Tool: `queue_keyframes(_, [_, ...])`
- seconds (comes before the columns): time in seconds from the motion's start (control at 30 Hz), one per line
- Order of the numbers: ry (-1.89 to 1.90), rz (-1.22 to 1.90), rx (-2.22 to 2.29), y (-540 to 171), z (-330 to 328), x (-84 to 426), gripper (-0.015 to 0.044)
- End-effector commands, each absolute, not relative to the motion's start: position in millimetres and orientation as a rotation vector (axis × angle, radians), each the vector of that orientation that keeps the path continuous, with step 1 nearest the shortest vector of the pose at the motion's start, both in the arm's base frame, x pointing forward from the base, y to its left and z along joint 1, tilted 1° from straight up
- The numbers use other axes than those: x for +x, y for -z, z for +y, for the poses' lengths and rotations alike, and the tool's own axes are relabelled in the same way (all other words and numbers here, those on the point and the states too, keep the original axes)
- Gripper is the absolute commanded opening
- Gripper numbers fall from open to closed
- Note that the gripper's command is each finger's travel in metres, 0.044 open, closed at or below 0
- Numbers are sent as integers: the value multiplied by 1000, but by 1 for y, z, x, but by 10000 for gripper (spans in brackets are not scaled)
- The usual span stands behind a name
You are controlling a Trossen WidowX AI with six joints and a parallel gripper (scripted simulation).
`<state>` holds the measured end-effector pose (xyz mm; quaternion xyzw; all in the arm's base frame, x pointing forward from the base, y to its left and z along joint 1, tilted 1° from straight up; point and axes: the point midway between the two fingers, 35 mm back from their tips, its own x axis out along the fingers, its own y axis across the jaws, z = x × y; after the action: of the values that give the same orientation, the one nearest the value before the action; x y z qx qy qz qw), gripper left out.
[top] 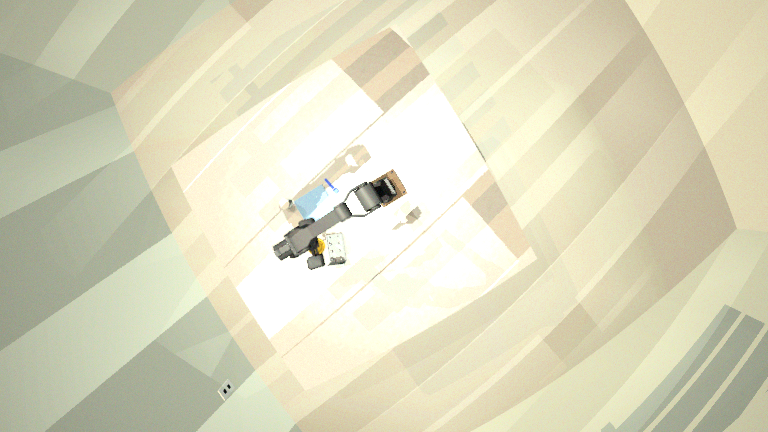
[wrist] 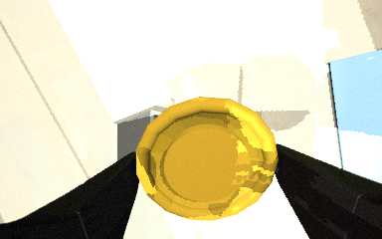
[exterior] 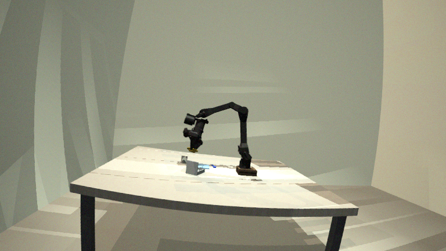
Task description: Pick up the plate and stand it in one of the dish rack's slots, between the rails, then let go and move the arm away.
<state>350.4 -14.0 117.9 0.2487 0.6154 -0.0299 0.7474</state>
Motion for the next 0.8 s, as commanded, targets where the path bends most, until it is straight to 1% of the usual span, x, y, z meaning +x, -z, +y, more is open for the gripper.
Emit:
queue_keyframes(0.0, [-25, 1299, 553, -105, -13, 360, 0])
queue_keyframes(0.4, [-299, 1085, 533, -77, -14, 382, 0])
queue_keyframes(0.77, [-518, 851, 461, -61, -16, 386, 0])
